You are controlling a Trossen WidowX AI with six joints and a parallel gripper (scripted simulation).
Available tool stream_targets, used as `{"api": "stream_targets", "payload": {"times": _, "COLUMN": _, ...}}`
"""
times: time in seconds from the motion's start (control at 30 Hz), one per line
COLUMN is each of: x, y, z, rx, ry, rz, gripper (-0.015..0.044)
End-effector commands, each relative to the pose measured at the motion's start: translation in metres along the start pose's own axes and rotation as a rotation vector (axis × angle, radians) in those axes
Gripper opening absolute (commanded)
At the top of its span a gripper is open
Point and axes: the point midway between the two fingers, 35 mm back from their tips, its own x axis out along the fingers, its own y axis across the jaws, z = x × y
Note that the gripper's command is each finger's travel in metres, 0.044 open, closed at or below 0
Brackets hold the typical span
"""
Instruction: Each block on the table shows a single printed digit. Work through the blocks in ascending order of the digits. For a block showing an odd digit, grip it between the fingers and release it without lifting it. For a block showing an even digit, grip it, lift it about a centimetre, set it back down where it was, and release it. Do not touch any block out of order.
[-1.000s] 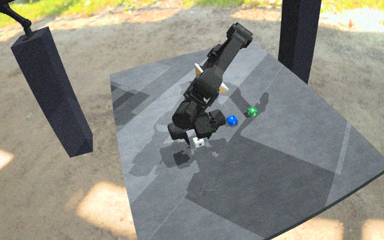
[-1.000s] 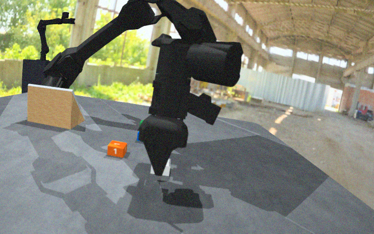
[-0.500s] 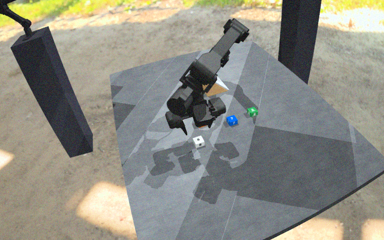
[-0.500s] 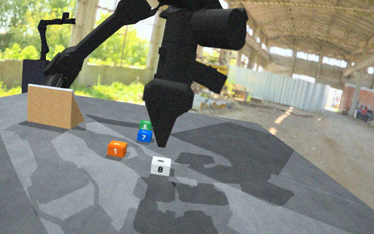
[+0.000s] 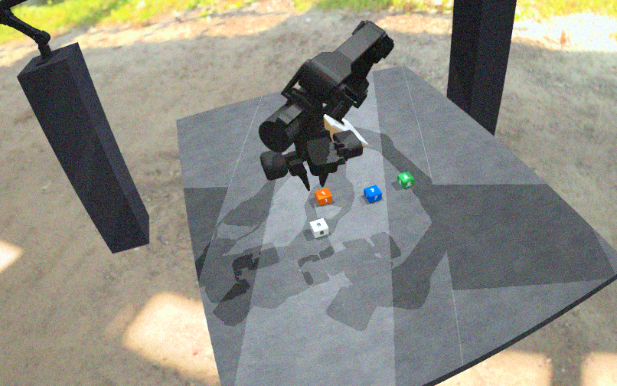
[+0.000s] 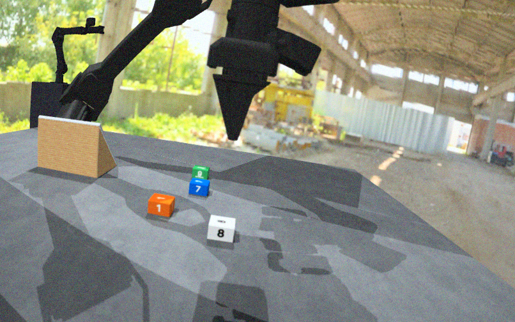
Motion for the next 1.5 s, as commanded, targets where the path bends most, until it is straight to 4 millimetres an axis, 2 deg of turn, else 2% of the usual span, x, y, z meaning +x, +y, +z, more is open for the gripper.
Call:
{"api": "stream_targets", "payload": {"times": 0.0, "x": -0.002, "y": 0.01, "z": 0.001, "rx": -0.005, "ry": 0.005, "rz": -0.001, "gripper": 0.012}}
{"api": "stream_targets", "payload": {"times": 0.13, "x": -0.01, "y": 0.071, "z": 0.003, "rx": -0.002, "ry": 0.005, "rz": -0.006, "gripper": 0.012}}
{"api": "stream_targets", "payload": {"times": 0.27, "x": -0.013, "y": 0.133, "z": -0.006, "rx": 0.0, "ry": 0.005, "rz": -0.005, "gripper": 0.012}}
{"api": "stream_targets", "payload": {"times": 0.43, "x": -0.009, "y": 0.204, "z": -0.031, "rx": 0.001, "ry": 0.007, "rz": 0.002, "gripper": 0.012}}
{"api": "stream_targets", "payload": {"times": 0.57, "x": -0.002, "y": 0.25, "z": -0.061, "rx": 0.0, "ry": 0.01, "rz": 0.013, "gripper": 0.012}}
{"api": "stream_targets", "payload": {"times": 0.63, "x": 0.0, "y": 0.257, "z": -0.067, "rx": 0.0, "ry": 0.011, "rz": 0.016, "gripper": 0.012}}
{"api": "stream_targets", "payload": {"times": 0.77, "x": 0.0, "y": 0.257, "z": -0.067, "rx": 0.0, "ry": 0.011, "rz": 0.016, "gripper": 0.012}}
{"api": "stream_targets", "payload": {"times": 0.83, "x": 0.009, "y": 0.257, "z": -0.065, "rx": 0.0, "ry": 0.011, "rz": 0.014, "gripper": 0.0173}}
{"api": "stream_targets", "payload": {"times": 1.0, "x": 0.072, "y": 0.258, "z": -0.066, "rx": -0.001, "ry": 0.009, "rz": 0.017, "gripper": 0.0304}}
{"api": "stream_targets", "payload": {"times": 1.03, "x": 0.078, "y": 0.259, "z": -0.067, "rx": -0.001, "ry": 0.01, "rz": 0.019, "gripper": 0.033}}
{"api": "stream_targets", "payload": {"times": 1.13, "x": 0.08, "y": 0.259, "z": -0.067, "rx": -0.001, "ry": 0.01, "rz": 0.019, "gripper": 0.04}}
{"api": "stream_targets", "payload": {"times": 1.47, "x": 0.092, "y": 0.259, "z": -0.067, "rx": -0.002, "ry": 0.01, "rz": 0.019, "gripper": 0.04}}
